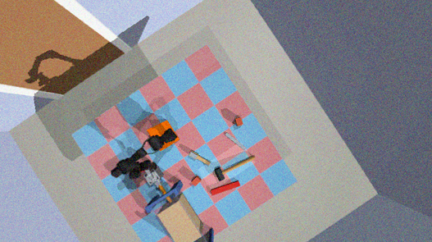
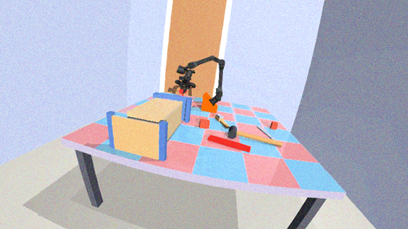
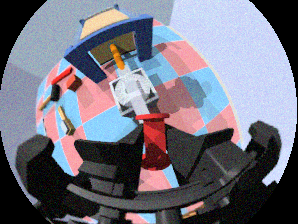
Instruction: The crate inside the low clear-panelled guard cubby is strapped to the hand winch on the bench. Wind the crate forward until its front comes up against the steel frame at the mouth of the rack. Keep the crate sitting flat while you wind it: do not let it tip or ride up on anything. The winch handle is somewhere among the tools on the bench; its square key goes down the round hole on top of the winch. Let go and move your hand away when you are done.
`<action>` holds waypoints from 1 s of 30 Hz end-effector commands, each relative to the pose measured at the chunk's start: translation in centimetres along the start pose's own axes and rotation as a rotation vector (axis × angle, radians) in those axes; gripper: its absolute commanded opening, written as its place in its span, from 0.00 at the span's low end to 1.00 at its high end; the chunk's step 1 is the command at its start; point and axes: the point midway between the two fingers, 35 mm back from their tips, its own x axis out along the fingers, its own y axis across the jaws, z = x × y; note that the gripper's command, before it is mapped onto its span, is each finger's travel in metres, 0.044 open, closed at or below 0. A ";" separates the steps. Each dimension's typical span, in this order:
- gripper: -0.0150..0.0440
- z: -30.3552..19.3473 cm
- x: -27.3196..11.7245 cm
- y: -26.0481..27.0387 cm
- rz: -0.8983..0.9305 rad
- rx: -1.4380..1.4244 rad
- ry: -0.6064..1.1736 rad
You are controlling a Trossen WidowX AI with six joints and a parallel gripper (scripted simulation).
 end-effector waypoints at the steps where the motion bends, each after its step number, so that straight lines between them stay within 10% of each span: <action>1: 0.25 0.5 0.3 -1.0 -0.016 -0.019 -0.002; 30: 0.25 4.0 1.7 -4.8 -0.018 -0.021 -0.005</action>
